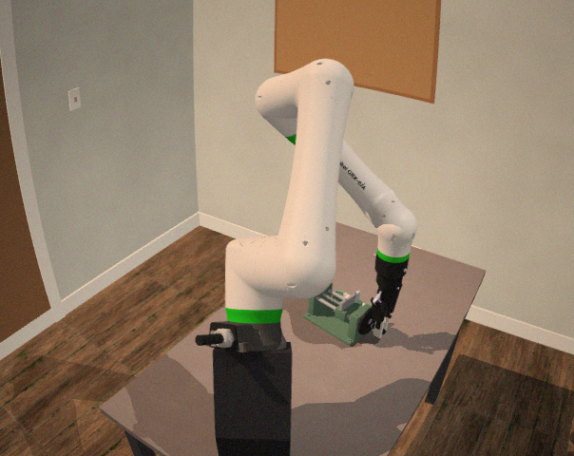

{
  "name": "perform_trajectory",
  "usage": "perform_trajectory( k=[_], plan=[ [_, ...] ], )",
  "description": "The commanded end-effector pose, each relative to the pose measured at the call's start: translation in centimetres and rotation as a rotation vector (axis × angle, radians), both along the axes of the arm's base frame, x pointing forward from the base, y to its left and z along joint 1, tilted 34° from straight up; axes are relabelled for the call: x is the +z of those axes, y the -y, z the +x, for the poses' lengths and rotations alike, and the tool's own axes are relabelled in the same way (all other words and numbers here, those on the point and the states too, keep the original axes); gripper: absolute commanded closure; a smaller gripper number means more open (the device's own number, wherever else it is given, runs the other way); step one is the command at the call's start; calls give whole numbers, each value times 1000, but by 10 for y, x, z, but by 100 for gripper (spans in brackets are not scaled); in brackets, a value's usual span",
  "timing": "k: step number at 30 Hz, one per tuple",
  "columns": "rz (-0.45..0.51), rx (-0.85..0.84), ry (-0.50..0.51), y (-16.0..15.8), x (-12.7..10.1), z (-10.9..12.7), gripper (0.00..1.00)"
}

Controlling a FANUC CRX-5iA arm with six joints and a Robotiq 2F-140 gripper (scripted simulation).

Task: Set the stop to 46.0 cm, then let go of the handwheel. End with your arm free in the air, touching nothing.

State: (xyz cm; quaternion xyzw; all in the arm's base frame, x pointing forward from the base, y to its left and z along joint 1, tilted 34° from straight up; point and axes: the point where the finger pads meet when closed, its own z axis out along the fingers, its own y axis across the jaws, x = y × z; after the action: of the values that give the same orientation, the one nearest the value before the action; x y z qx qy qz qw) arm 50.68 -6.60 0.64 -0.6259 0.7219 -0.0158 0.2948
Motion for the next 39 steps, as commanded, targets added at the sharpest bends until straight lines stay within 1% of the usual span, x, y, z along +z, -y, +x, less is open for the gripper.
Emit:
perform_trajectory(
  k=[1, 39],
  plan=[
    [0, 0, 0, 1, 1, 1, 96],
    [0, 0, 0, 9, 20, 5, 96]
  ],
)
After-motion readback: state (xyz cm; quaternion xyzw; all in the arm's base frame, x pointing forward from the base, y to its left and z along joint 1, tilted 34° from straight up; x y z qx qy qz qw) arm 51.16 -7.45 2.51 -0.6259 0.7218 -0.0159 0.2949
